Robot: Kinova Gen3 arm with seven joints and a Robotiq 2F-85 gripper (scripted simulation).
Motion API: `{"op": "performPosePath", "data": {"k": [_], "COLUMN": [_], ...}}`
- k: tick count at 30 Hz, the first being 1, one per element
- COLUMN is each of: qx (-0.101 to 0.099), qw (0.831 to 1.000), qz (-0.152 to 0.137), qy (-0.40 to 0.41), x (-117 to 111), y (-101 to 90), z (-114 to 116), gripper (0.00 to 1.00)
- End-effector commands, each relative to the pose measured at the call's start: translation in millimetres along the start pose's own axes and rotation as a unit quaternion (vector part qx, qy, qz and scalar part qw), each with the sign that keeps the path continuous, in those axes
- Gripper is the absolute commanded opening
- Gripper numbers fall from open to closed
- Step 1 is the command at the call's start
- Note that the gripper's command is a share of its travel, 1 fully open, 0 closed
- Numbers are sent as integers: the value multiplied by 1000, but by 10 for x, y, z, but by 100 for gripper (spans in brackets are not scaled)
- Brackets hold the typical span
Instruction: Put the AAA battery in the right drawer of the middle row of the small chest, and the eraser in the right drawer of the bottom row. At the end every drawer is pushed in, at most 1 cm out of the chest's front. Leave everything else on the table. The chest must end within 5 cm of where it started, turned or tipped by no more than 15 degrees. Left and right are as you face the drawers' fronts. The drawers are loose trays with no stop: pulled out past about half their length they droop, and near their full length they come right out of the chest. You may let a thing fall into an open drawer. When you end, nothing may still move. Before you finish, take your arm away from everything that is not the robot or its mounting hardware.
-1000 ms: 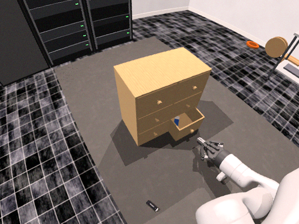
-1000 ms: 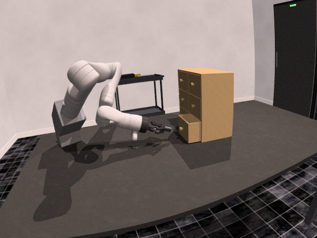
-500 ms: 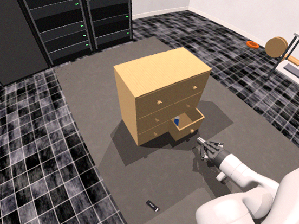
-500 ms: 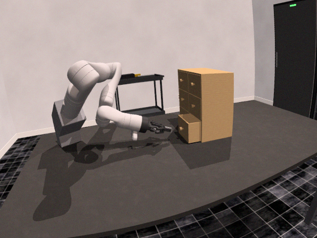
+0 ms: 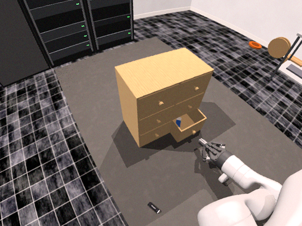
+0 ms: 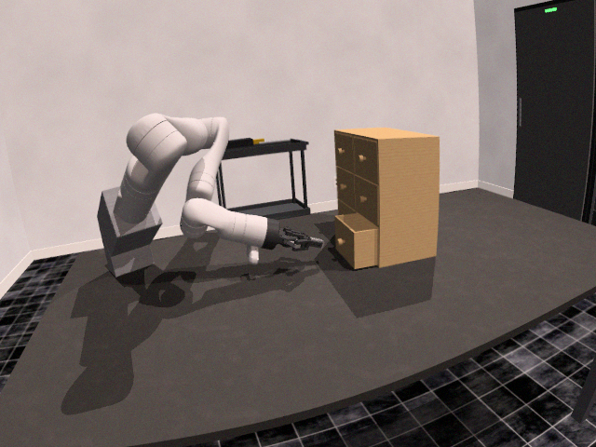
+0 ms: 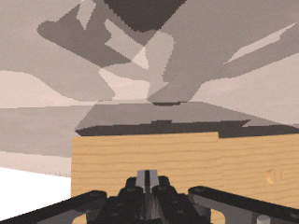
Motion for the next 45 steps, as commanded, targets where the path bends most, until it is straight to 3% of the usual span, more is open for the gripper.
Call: {"op": "performPosePath", "data": {"k": [1, 29, 45], "qx": [2, 3, 3], "qw": [1000, 1000, 1000], "qz": [1, 0, 0], "qy": [2, 3, 4], "x": [-1, 80, 165], "y": [11, 246, 489], "z": [0, -1, -12], "gripper": [0, 0, 0]}}
Point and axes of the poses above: the point where the finger pads meet when closed, its own y axis out along the fingers, its own z axis across the jaws, x = y × z, the point moved 6 cm from there along -y, back along the fingers, and after that the axes turned 8 degrees about -y, right-handed, at the moved point
